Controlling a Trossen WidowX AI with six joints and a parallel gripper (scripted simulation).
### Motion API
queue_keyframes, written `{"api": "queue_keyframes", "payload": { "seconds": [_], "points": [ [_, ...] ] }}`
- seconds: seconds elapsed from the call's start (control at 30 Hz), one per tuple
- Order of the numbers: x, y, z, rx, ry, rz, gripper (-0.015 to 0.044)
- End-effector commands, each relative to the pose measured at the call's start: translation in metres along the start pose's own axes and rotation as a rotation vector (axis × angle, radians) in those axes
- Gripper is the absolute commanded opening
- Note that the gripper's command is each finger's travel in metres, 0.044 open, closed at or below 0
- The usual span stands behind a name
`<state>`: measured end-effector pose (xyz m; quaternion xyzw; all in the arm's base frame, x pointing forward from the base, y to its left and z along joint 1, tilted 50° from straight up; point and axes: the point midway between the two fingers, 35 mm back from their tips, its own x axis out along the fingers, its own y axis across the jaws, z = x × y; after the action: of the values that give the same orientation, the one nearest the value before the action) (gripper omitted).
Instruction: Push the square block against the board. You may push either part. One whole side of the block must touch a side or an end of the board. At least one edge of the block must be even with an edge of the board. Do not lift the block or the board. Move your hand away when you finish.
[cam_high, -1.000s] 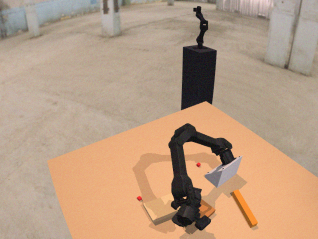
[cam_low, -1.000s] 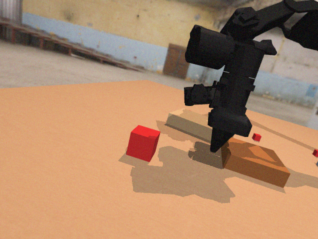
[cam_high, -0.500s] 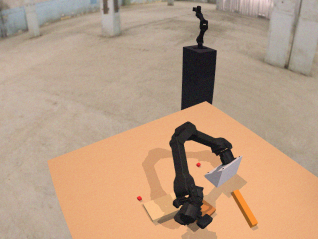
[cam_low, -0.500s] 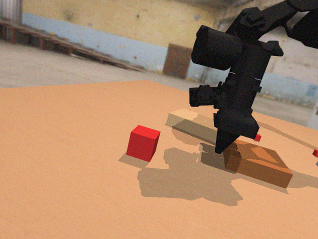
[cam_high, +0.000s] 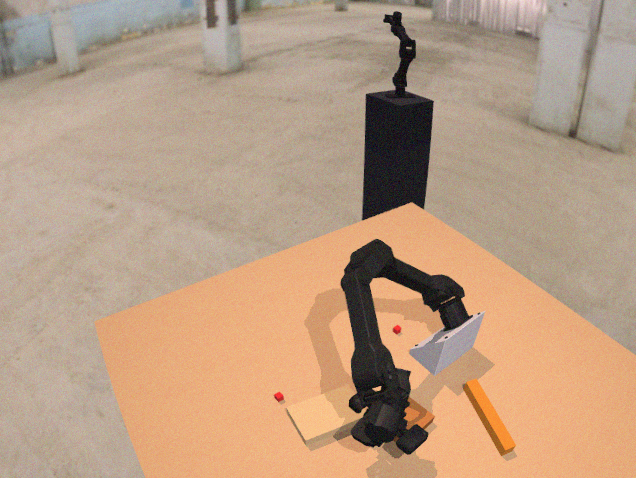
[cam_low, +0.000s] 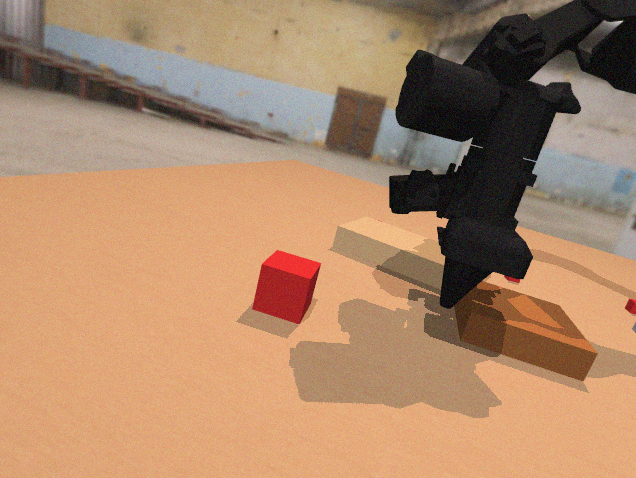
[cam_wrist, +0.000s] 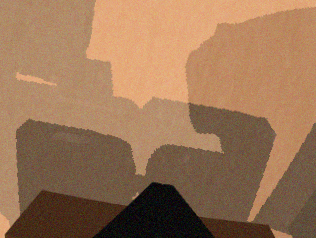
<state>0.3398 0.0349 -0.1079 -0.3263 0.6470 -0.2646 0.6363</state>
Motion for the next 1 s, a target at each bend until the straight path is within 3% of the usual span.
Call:
{"api": "queue_keyframes", "payload": {
  "seconds": [0.0, 0.97],
  "points": [
    [0.000, 0.000, -0.005, 0.002, 0.006, 0.004, 0.0000],
    [0.001, -0.001, -0.028, 0.001, 0.007, 0.004, 0.0000]
  ]
}}
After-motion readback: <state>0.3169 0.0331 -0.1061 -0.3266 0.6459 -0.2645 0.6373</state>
